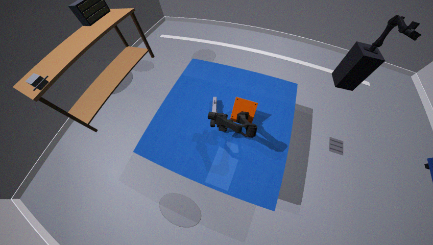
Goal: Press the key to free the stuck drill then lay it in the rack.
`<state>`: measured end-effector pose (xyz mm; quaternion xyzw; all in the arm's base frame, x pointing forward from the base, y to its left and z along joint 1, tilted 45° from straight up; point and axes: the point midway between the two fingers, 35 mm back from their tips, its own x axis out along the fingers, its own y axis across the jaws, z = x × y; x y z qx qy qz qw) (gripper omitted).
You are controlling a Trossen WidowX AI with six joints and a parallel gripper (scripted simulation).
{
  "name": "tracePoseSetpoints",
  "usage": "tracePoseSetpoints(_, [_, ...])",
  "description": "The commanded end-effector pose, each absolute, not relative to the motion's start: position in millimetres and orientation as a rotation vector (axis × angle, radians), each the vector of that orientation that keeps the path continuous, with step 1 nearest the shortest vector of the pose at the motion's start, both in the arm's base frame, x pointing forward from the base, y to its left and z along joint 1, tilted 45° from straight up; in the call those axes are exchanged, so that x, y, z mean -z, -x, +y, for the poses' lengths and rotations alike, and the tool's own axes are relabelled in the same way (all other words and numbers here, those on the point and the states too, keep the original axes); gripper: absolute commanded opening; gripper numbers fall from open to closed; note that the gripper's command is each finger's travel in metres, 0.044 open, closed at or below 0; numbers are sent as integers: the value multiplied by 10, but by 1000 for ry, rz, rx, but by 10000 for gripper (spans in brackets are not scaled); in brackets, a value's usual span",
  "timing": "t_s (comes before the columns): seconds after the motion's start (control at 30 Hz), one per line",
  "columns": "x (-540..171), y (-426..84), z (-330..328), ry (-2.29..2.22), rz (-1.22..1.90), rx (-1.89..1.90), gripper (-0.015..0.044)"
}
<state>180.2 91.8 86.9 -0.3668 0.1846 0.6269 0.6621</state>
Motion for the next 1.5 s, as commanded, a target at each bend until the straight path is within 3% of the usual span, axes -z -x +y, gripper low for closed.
tracePoseSetpoints(0.0, [-824,-1797,948,824,426,-1419,0])
tracePoseSetpoints(1.47, [-634,-1805,1104,823,425,-1419,0])
